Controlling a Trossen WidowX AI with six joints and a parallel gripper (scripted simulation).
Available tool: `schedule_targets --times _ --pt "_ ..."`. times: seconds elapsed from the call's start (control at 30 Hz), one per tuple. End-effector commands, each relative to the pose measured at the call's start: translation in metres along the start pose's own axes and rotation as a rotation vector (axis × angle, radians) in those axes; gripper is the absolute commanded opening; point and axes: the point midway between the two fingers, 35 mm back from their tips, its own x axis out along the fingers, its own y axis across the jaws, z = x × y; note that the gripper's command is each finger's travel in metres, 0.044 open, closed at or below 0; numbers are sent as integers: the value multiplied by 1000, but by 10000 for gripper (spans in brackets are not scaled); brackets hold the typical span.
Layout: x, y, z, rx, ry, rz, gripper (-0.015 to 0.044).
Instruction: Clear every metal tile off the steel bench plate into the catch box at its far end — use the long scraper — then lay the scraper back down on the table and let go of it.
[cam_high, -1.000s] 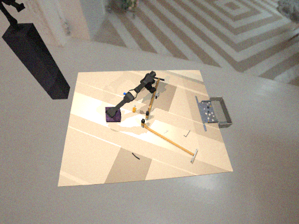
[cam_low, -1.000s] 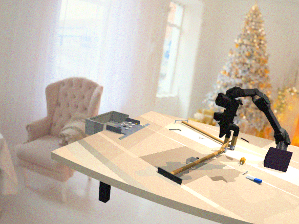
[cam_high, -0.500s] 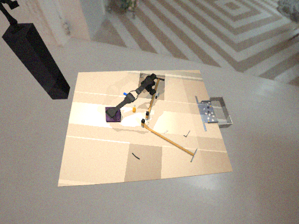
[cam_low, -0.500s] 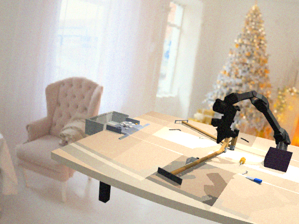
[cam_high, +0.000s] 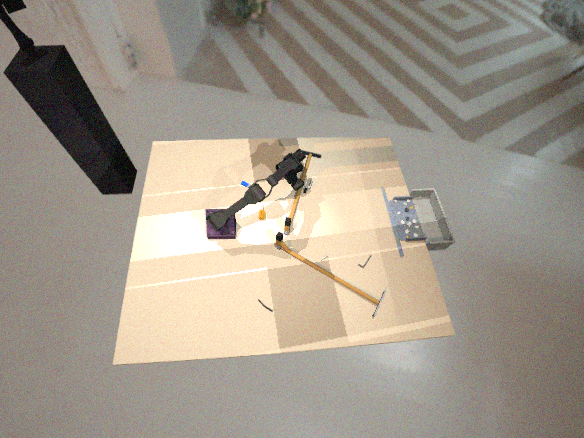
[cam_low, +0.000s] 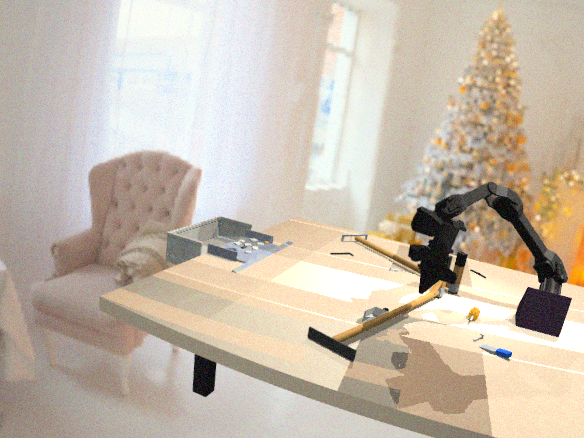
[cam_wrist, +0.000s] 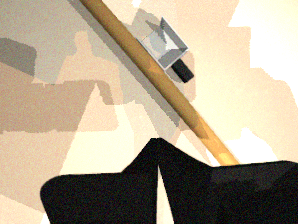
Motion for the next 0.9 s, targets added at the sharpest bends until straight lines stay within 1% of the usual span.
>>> schedule_targets --times 0.0,0.87 --pt "11 0 -3 0 6 -6 0" --pt "72 -1 -25 47 3 -18 0"
